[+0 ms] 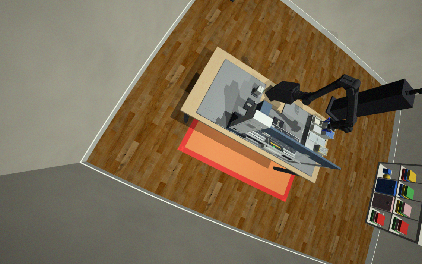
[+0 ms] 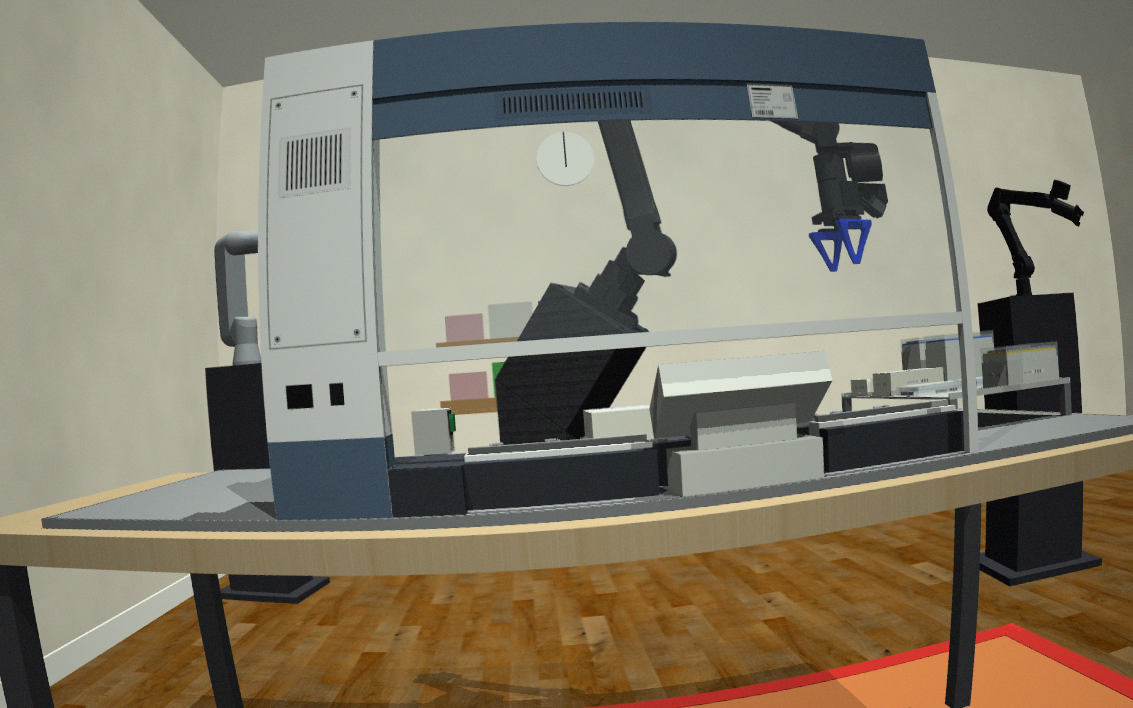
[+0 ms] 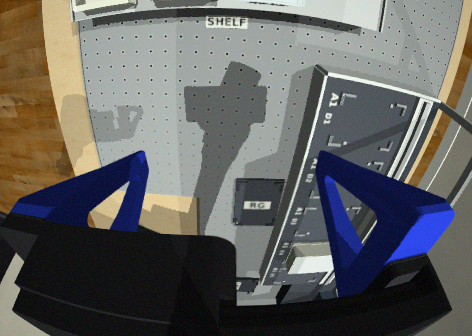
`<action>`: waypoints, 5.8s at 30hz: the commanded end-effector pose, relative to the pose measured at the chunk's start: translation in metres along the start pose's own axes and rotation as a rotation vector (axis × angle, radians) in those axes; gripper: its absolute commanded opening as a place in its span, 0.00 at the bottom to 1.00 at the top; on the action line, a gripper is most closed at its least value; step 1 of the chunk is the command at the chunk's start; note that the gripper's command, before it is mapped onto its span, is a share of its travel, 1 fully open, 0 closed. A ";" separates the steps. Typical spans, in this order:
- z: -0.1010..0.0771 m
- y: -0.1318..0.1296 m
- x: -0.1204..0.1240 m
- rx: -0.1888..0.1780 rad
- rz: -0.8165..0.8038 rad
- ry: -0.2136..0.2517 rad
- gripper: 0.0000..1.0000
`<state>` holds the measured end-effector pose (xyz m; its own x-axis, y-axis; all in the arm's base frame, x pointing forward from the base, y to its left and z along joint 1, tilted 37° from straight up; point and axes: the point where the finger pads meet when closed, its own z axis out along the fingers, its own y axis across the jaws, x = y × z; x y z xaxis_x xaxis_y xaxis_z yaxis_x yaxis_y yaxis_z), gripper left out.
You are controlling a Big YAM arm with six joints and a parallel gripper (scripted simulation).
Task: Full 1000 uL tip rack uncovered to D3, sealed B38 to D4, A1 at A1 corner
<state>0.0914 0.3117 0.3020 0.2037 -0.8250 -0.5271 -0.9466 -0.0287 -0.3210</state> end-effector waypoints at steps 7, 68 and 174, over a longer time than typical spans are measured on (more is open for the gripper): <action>-0.005 0.035 -0.007 -0.009 0.047 -0.023 1.00; -0.016 0.049 -0.235 -0.013 0.053 -0.042 1.00; 0.072 0.154 -0.295 -0.009 0.043 -0.003 1.00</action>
<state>-0.1025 0.5832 0.3596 0.1593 -0.8215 -0.5475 -0.9585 0.0043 -0.2852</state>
